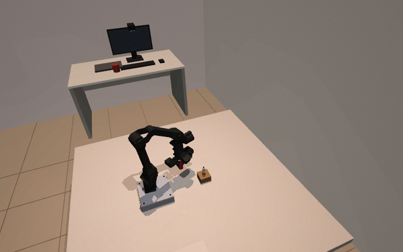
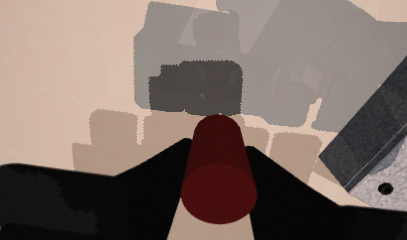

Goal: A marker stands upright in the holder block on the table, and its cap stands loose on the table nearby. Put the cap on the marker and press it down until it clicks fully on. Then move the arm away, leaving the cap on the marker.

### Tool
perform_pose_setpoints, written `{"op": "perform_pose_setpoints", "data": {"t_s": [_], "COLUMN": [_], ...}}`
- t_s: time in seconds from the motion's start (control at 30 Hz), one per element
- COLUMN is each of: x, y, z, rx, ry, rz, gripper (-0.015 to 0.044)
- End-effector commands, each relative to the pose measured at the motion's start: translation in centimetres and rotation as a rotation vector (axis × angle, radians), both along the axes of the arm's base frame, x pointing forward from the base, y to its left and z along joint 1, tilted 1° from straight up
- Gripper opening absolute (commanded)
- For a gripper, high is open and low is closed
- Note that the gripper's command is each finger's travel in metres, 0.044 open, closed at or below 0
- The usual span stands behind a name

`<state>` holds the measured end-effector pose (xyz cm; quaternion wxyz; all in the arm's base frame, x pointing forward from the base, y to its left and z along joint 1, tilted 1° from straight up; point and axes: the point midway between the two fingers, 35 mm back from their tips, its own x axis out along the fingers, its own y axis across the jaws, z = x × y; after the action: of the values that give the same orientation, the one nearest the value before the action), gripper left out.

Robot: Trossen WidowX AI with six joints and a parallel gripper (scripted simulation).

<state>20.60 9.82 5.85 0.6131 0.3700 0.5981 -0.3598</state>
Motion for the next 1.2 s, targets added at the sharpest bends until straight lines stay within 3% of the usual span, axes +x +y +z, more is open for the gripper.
{"op": "perform_pose_setpoints", "data": {"t_s": [0.0,1.17], "x": [0.0,8.1], "y": [-0.1,-4.0], "z": [0.7,5.2], "rx": [-0.004,-0.008], "ry": [-0.002,-0.01], "rz": [-0.006,-0.006], "gripper": [0.0,0.0]}}
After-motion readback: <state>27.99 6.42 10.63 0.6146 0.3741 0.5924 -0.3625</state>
